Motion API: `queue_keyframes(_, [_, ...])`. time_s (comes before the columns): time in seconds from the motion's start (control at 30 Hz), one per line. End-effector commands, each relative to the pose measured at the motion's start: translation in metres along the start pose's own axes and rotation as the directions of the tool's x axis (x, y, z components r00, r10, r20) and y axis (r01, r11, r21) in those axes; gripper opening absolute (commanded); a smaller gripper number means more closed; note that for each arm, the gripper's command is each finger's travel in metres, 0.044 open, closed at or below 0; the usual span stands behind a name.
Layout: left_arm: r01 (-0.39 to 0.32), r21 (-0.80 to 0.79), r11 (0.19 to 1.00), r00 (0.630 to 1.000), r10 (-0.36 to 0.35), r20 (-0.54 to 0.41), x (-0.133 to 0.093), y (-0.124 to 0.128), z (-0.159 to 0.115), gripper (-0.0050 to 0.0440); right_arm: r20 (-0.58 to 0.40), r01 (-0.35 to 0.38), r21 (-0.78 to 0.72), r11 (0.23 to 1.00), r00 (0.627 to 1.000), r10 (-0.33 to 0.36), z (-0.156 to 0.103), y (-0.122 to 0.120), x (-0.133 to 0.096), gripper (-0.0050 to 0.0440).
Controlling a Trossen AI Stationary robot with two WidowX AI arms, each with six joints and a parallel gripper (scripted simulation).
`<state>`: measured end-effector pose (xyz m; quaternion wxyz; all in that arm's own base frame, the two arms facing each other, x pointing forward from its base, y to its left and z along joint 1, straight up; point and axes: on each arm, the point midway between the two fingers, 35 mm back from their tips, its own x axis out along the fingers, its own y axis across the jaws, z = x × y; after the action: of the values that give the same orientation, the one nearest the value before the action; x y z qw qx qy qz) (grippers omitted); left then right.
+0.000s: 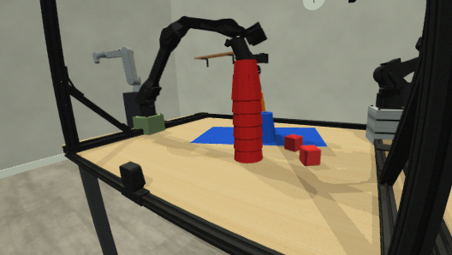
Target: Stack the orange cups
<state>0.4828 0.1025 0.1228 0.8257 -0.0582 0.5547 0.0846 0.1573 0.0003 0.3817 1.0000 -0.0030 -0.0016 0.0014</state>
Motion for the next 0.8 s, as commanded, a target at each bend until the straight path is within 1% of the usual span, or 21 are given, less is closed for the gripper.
queue_keyframes(0.0, [-0.003, -0.002, 1.0, 0.999, 0.003, -0.034, 0.0172, -0.0001, -0.0081, 0.044, -0.003, 0.003, 0.006, 1.0, 1.0, -0.003, -0.001, -0.0003, 0.0, 0.0])
queue_keyframes(0.1, [-0.003, -0.002, 1.0, 0.999, 0.003, -0.038, 0.0208, -0.0001, -0.0095, 0.044, -0.003, 0.003, 0.006, 1.0, 1.0, -0.003, -0.001, -0.0003, 0.0, 0.0])
queue_keyframes(0.47, [-0.004, -0.002, 1.0, 0.999, 0.003, -0.038, 0.021, -0.0001, -0.0096, 0.044, -0.003, 0.003, 0.006, 1.0, 1.0, -0.003, -0.001, -0.0003, 0.0, 0.0])
queue_keyframes(0.63, [-0.004, -0.002, 1.0, 0.999, 0.003, -0.038, 0.021, -0.0001, -0.0096, 0.032, -0.003, 0.003, 0.006, 1.0, 1.0, -0.003, -0.001, -0.0003, 0.0, 0.0])
queue_keyframes(0.7, [-0.004, -0.002, 1.0, 0.999, 0.003, -0.038, 0.021, -0.0001, -0.0096, 0.032, -0.003, 0.003, 0.006, 1.0, 1.0, -0.003, -0.001, -0.0003, 0.0, 0.0])
queue_keyframes(0.77, [-0.004, -0.002, 1.0, 0.999, 0.003, -0.038, 0.021, -0.0001, -0.0096, 0.0307, -0.003, 0.003, 0.006, 1.0, 1.0, -0.003, -0.001, -0.0003, 0.0, 0.0])
